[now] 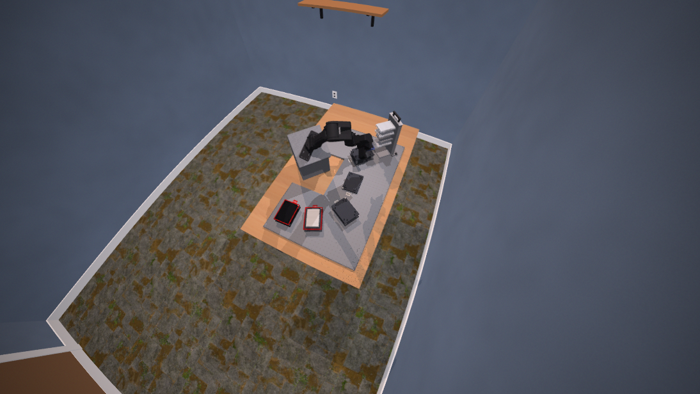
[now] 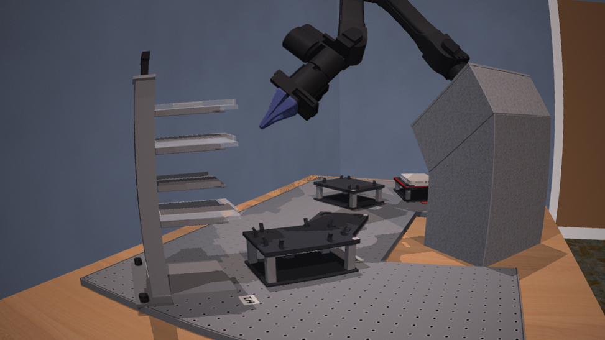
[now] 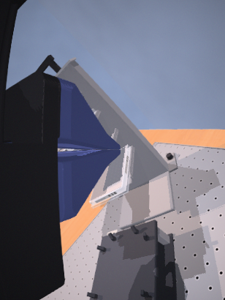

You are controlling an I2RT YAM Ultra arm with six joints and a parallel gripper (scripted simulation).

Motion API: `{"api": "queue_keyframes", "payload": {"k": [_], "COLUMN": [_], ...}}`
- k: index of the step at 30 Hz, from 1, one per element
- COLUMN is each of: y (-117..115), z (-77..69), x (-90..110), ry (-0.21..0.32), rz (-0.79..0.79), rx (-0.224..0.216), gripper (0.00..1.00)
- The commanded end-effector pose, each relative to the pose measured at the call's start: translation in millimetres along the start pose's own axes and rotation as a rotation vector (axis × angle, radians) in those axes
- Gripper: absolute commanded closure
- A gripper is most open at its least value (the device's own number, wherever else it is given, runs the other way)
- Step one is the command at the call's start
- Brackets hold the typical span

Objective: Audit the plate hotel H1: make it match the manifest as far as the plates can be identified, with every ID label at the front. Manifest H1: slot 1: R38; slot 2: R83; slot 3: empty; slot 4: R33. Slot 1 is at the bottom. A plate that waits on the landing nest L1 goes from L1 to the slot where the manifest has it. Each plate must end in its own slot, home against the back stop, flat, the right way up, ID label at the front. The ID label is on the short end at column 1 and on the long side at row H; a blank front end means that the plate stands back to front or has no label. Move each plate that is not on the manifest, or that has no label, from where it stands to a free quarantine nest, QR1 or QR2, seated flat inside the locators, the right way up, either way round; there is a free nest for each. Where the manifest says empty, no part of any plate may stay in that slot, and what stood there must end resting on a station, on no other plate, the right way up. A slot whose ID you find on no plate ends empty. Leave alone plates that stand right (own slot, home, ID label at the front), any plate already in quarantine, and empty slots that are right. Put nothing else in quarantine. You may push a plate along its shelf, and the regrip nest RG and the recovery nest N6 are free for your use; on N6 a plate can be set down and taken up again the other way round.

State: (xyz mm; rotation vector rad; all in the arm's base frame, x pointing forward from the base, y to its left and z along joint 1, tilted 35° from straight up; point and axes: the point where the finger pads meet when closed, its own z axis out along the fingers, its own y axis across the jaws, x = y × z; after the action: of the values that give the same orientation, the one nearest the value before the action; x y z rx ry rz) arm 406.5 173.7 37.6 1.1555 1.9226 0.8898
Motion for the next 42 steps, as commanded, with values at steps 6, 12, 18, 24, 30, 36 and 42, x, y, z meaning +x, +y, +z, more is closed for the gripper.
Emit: {"api": "queue_keyframes", "payload": {"k": [6,12,18,24,30,36,42], "y": [-5,-12,-17,-21,-27,-33,-38], "z": [-2.8,-9.5,-16.2,-21.1,-30.7,-41.2,-49.8], "x": [-12,-30,-44,-52,-66,-80,-89], "ry": [-0.028,-0.059,-0.074,-0.082,-0.089,-0.089,-0.082], "rz": [-0.122,-0.245,-0.329,-0.395,-0.495,-0.577,-0.658], "rx": [0.079,0.153,0.207,0.252,0.32,0.379,0.438], "gripper": [1.0,1.0,1.0,1.0,1.0,1.0,1.0]}}
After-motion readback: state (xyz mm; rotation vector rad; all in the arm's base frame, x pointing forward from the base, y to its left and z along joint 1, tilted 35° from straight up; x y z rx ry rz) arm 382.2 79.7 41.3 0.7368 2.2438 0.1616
